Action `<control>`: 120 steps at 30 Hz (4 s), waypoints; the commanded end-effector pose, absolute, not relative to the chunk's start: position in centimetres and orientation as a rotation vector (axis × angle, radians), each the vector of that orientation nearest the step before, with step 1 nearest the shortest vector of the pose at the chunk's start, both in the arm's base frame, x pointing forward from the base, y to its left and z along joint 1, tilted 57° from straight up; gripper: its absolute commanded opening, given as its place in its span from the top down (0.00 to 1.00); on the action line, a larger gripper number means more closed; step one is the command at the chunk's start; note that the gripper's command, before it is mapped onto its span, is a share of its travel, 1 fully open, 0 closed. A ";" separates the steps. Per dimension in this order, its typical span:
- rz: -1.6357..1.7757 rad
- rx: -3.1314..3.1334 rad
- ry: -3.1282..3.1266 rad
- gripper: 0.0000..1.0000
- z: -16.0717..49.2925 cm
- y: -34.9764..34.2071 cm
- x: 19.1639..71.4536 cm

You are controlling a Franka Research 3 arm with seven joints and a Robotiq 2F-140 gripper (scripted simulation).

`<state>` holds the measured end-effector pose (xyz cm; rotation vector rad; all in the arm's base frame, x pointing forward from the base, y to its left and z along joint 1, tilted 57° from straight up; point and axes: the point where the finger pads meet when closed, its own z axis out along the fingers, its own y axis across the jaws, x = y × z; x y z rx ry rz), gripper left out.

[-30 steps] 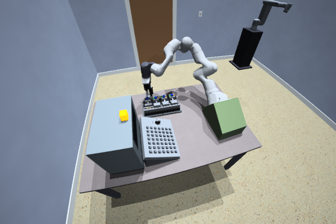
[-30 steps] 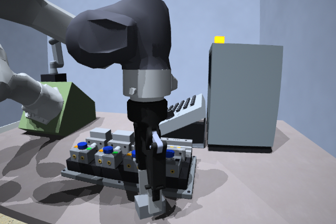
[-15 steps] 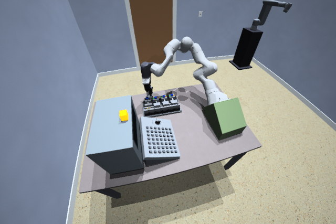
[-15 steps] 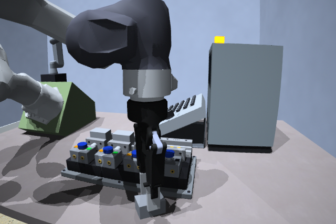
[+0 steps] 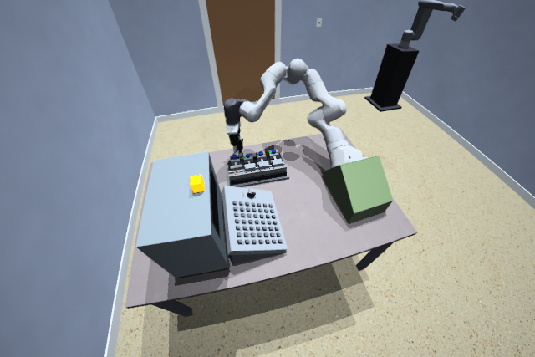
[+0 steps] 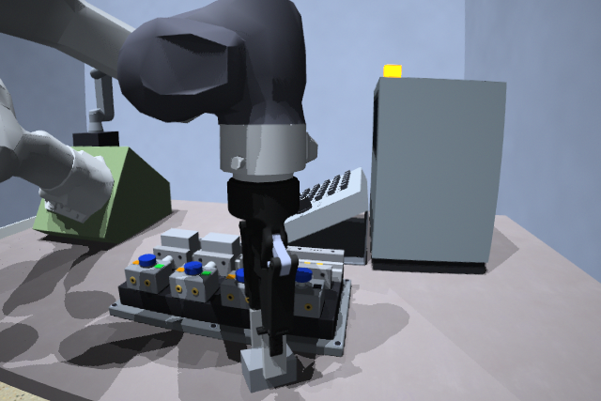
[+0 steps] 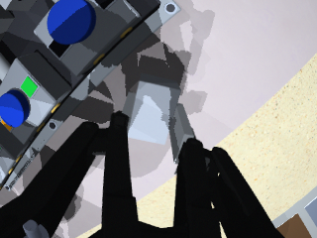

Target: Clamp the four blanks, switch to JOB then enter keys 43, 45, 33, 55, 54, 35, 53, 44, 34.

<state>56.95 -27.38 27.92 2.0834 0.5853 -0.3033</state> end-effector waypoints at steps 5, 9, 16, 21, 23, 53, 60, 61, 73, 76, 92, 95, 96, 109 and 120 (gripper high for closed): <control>-0.305 2.082 0.581 1.00 27.8 -27.6 56.9; -0.305 2.082 0.581 1.00 27.8 -27.6 56.9; -0.305 2.082 0.581 1.00 27.8 -27.6 56.9; -0.305 2.082 0.581 1.00 27.8 -27.6 56.9; -0.305 2.082 0.581 1.00 27.8 -27.6 56.9; -0.305 2.082 0.581 1.00 28.3 -26.8 56.9; -0.305 2.082 0.581 1.00 30.0 -24.3 56.8; -0.305 2.082 0.581 1.00 30.3 -23.8 56.8; -0.305 2.082 0.581 1.00 34.0 -18.1 56.8; -0.305 2.082 0.581 1.00 35.0 -16.5 56.8; -0.305 2.082 0.581 1.00 36.9 -13.6 56.7; -0.302 2.083 0.577 1.00 36.8 -13.6 56.8; -0.302 2.083 0.577 1.00 36.8 -13.6 56.8; -0.083 2.137 0.174 1.00 25.0 -5.4 60.0; 0.033 2.145 -0.043 1.00 20.3 -2.9 60.3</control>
